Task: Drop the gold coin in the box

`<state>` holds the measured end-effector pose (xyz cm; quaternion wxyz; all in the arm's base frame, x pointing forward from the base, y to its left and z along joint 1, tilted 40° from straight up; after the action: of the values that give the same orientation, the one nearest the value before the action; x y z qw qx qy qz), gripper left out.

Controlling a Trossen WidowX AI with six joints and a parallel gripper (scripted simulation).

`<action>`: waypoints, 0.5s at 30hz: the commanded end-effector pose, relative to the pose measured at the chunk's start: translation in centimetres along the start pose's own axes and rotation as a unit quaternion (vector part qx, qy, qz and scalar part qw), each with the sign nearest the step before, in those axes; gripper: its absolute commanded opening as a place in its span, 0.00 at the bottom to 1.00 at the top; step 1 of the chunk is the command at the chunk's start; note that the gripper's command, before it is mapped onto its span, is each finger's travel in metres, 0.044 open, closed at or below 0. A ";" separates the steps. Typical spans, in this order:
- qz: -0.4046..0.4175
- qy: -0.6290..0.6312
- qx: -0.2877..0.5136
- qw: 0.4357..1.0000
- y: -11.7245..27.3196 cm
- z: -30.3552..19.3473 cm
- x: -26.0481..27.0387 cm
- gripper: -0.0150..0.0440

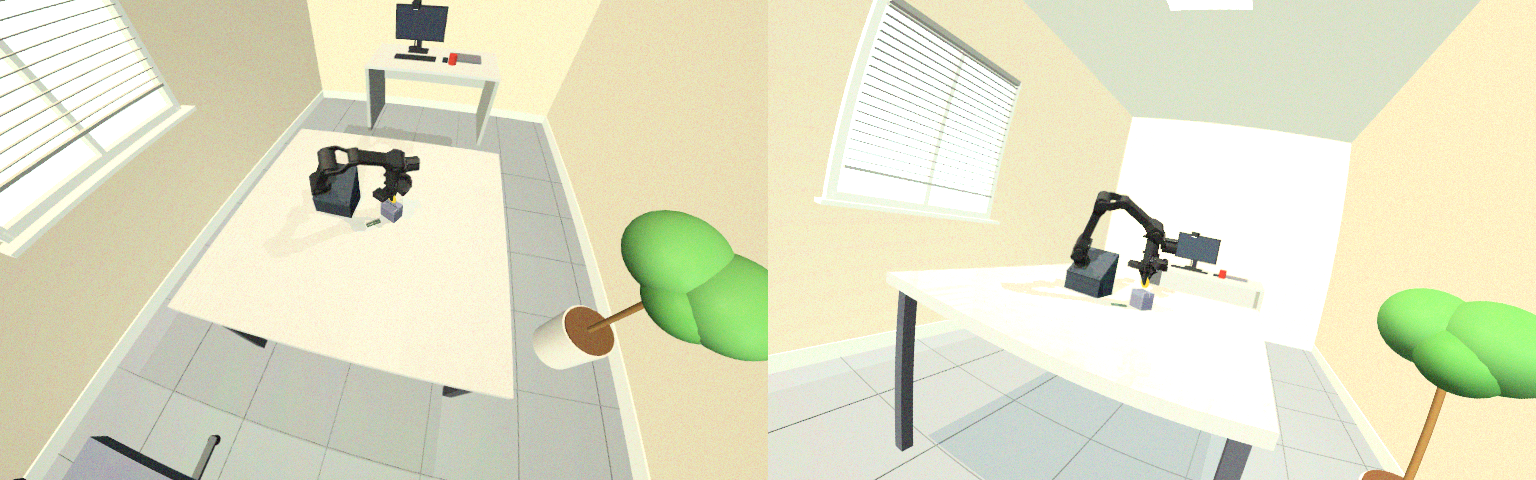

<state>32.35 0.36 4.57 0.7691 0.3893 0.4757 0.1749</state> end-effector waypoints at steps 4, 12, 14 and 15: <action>-0.002 0.003 -0.001 1.000 -0.4 -0.1 -0.1 0.25; -0.002 0.003 -0.001 1.000 -0.9 -0.1 -0.1 0.25; -0.002 0.003 -0.001 1.000 -1.0 0.0 -0.1 0.25; -0.002 0.003 -0.001 1.000 -1.1 0.0 -0.1 0.25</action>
<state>32.23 -0.22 3.94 0.7687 0.3902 0.4757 0.1748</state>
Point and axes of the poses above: the point midway between the two fingers, 35 mm back from their tips, its own y axis back along the fingers, its own x axis across the jaws, z = x × y, the point moved 6 cm from there along y, back along the fingers, and after that the axes turned 7 degrees about y, right-handed, at the moved point
